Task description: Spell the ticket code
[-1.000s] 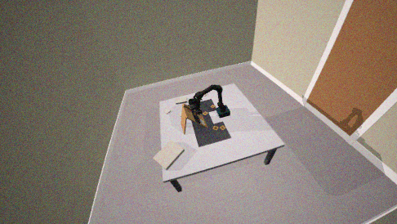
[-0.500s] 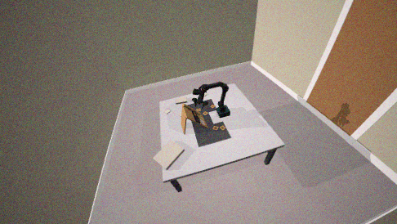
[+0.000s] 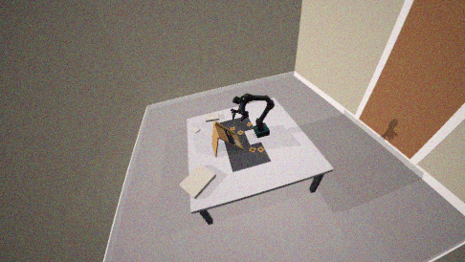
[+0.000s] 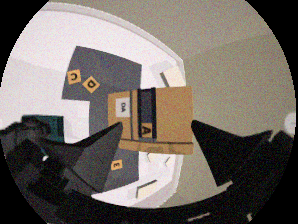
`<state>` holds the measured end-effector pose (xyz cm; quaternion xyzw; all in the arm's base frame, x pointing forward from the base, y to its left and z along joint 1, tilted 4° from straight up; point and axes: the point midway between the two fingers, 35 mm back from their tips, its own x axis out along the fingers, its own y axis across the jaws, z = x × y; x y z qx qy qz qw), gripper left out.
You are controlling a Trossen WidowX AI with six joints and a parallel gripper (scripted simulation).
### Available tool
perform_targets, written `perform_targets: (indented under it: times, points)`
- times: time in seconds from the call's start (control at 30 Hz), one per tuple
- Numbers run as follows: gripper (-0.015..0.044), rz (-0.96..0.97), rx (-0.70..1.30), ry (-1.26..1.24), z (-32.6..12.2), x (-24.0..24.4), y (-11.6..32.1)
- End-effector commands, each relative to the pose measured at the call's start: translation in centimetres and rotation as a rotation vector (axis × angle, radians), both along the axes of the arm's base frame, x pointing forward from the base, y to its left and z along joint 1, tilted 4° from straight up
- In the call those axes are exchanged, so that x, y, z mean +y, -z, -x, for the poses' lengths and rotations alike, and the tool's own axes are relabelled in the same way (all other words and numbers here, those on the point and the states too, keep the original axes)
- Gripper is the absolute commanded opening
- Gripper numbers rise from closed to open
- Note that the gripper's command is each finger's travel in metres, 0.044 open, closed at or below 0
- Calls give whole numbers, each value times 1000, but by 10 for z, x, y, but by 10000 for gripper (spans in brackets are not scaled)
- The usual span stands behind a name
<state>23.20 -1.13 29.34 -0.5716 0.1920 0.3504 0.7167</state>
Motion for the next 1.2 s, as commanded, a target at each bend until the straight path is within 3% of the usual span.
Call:
perform_targets:
  times: [0.0,0.23,0.33,0.37,0.57,0.8,1.17]
  points:
    - [440,10,-5,-22,2,1,2]
    - [440,10,-5,-22,2,1,2]
    - [361,-77,69,41,-4,7,12]
    - [340,-133,120,85,-7,12,20]
    - [340,-401,435,385,-23,45,65]
    - [340,-590,721,849,-30,80,119]
    - [340,-715,873,1494,-17,123,185]
